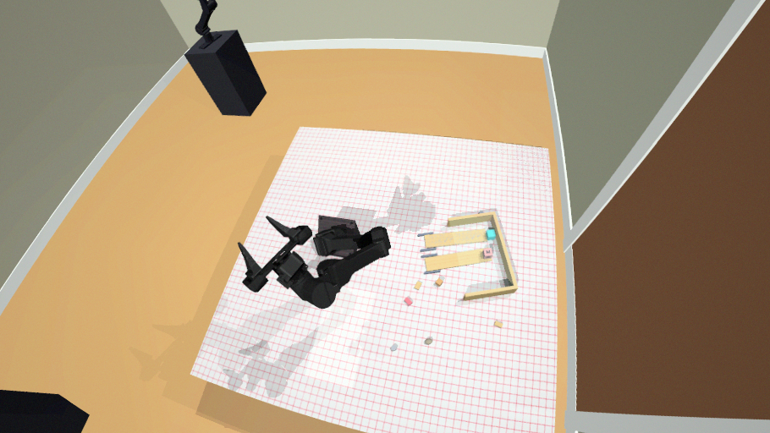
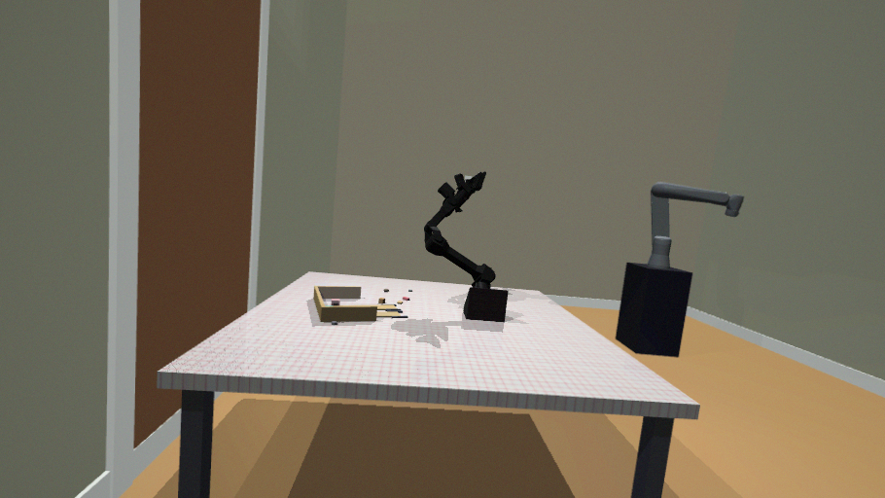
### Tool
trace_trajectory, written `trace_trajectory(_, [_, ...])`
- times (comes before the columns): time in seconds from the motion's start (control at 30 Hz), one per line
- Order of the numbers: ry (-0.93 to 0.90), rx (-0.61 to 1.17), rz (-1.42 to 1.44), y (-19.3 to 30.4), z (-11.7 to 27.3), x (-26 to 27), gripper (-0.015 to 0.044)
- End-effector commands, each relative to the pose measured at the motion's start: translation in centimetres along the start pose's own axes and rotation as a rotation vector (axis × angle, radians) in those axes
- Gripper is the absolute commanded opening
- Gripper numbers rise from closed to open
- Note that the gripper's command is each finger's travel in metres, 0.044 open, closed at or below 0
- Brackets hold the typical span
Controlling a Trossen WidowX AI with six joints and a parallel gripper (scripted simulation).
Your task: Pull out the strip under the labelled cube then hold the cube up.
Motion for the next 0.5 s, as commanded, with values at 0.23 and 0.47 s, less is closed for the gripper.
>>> trace_trajectory(0.23, [-0.242, 0.183, -0.042, 5.3, -2.2, 5.8, 0.0400])
trace_trajectory(0.47, [-0.439, 0.278, 0.044, 9.7, -1.5, 10.5, 0.0400])
Point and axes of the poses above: the point midway between the two fingers, 35 mm back from their tips, its own z axis back along the fingers, its own x axis across the jaws, y = z × x, the point moved 1 cm from there along z, back along the fingers, and after that the axes turned 11 degrees about z, right-handed, at the moved point
